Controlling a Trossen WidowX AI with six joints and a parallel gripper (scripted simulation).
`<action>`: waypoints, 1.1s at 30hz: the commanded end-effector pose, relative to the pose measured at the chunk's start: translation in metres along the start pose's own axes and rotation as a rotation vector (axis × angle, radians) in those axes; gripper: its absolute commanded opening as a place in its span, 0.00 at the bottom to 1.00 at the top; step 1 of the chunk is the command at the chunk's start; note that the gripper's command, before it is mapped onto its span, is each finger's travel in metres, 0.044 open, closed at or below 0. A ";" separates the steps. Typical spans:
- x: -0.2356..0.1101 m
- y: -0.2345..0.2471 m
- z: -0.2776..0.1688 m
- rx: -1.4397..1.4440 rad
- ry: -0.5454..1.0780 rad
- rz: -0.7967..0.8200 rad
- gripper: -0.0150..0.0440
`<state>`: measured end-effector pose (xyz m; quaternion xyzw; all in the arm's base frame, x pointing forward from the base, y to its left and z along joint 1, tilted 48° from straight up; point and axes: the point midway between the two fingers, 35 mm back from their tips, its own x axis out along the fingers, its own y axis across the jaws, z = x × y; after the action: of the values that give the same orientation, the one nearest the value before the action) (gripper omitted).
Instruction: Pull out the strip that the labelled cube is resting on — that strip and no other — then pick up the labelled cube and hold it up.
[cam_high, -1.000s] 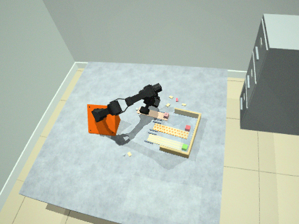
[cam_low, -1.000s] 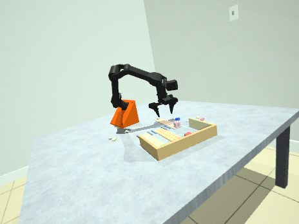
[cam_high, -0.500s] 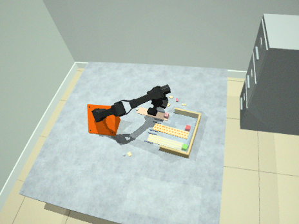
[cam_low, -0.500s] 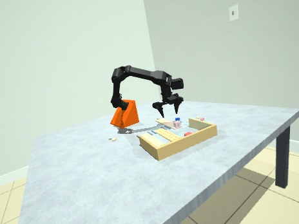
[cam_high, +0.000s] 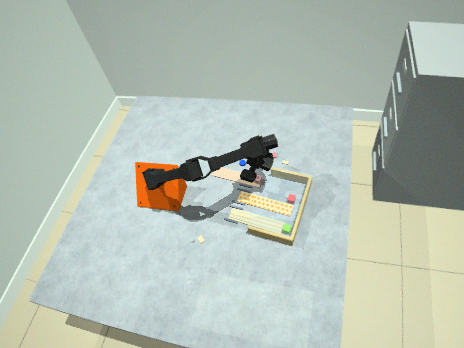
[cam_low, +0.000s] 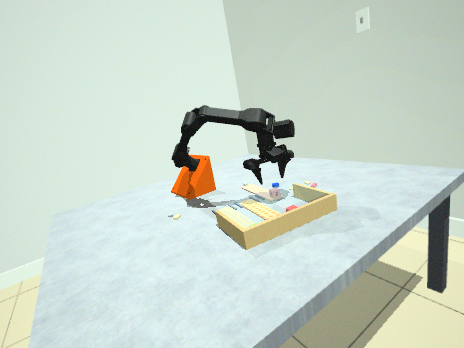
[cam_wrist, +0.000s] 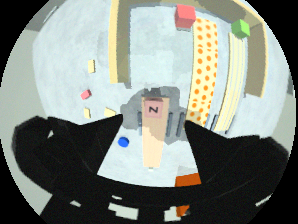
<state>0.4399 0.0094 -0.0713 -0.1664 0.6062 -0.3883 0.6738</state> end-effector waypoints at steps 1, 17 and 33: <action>0.003 0.002 0.003 -0.012 0.000 -0.008 0.87; 0.030 0.002 0.004 -0.012 0.000 -0.009 0.68; 0.056 0.001 0.003 -0.012 -0.001 -0.011 0.68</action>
<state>0.4436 -0.0275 -0.1043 -0.1677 0.6059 -0.3883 0.6738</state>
